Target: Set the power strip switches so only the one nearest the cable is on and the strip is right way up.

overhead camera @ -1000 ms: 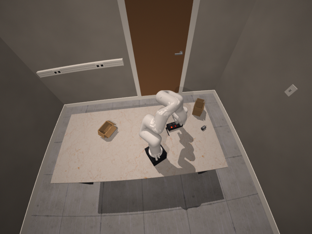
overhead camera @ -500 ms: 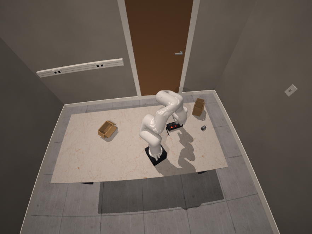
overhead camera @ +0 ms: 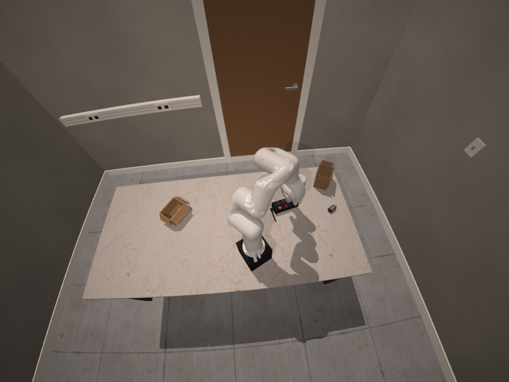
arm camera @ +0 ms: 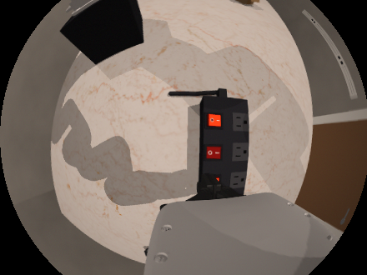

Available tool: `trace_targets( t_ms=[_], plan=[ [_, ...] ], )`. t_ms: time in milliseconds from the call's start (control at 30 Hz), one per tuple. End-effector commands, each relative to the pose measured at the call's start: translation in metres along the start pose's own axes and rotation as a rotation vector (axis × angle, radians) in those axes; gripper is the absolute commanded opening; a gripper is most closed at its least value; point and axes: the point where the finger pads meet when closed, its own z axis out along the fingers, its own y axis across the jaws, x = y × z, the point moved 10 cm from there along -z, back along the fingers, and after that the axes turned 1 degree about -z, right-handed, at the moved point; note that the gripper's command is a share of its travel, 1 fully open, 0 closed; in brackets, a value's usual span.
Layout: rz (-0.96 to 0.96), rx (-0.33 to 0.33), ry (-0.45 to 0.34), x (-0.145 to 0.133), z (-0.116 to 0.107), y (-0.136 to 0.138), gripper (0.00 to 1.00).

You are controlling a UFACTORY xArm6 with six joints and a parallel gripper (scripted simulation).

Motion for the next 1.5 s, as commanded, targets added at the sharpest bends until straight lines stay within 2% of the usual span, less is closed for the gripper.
trace_targets(
  t_ms=[0,333,667,900,1467],
  plan=[
    [0.0,-0.002,-0.004,-0.001,-0.001,0.001,0.0],
    [0.0,-0.002,-0.004,-0.001,-0.004,0.001,0.0],
    [0.0,-0.002,-0.004,-0.001,-0.027,0.001,0.0],
    [0.0,-0.002,-0.004,-0.001,-0.036,0.001,0.0],
    [0.0,-0.002,-0.004,-0.001,-0.037,0.001,0.0]
  ],
)
